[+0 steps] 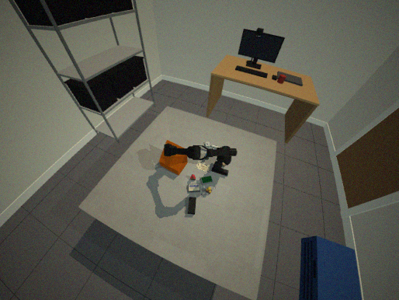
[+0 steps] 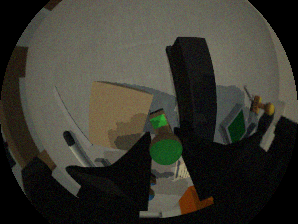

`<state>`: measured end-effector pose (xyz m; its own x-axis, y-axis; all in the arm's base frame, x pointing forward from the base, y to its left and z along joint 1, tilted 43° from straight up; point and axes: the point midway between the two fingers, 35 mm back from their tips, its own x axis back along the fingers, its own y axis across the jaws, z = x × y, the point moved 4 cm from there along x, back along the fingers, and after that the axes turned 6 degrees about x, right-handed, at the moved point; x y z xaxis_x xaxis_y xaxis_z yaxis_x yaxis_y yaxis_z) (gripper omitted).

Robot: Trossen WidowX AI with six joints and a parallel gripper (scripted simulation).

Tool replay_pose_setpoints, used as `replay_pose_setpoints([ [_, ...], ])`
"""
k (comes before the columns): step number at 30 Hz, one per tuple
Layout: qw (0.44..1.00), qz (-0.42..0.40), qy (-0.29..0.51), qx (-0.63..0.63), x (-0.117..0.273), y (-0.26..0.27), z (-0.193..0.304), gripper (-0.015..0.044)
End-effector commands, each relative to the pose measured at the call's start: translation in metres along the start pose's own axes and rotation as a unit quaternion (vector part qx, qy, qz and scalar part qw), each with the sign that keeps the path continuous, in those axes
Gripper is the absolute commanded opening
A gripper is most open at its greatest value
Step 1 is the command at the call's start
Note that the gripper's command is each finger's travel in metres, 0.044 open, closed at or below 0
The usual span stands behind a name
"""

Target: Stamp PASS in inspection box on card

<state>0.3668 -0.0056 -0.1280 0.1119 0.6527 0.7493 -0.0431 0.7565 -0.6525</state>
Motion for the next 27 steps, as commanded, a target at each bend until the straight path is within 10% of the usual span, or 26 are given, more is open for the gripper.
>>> replay_pose_setpoints([
  [1, 1.000, 0.000, 0.000, -0.002, 0.001, -0.001, -0.001, 0.0000],
  [27, 1.000, -0.005, 0.000, -0.002, 0.013, -0.001, -0.002, 0.0000],
])
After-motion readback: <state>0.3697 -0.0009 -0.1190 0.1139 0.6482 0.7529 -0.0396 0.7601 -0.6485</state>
